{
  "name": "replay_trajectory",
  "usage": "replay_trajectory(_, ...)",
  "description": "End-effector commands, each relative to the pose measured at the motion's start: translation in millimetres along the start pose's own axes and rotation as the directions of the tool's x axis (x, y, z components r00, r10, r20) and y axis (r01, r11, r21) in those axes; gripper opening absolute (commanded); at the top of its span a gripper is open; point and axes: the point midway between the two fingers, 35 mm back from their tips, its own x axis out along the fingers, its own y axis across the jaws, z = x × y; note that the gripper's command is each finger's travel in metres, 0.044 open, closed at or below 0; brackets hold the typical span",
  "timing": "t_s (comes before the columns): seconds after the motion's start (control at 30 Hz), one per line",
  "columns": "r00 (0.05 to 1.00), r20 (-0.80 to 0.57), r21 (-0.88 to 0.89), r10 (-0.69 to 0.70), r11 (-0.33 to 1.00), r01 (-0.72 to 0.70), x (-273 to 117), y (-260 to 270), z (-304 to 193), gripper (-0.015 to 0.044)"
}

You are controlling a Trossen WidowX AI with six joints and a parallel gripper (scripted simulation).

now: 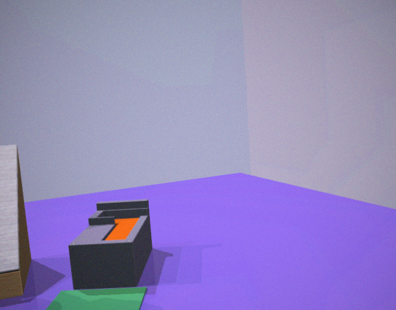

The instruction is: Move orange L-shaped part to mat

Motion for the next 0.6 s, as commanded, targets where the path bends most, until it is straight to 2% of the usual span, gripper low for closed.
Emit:
replay_trajectory(0.0,1.000,-0.008,0.009,0.019,1.000,-0.019,3,6,-1,0.0374)
replay_trajectory(0.1,0.992,-0.026,0.124,0.123,0.985,-0.119,24,38,-4,0.0295)
replay_trajectory(0.17,0.968,-0.050,0.259,0.248,0.939,-0.227,44,79,-9,0.0243)
replay_trajectory(0.23,0.949,-0.060,0.332,0.310,0.903,-0.274,53,101,-11,0.0190)
replay_trajectory(0.37,0.870,-0.100,0.529,0.483,0.766,-0.364,70,166,-22,0.0180)
replay_trajectory(0.57,0.795,-0.123,0.588,0.594,0.689,-0.424,74,214,-30,0.0180)
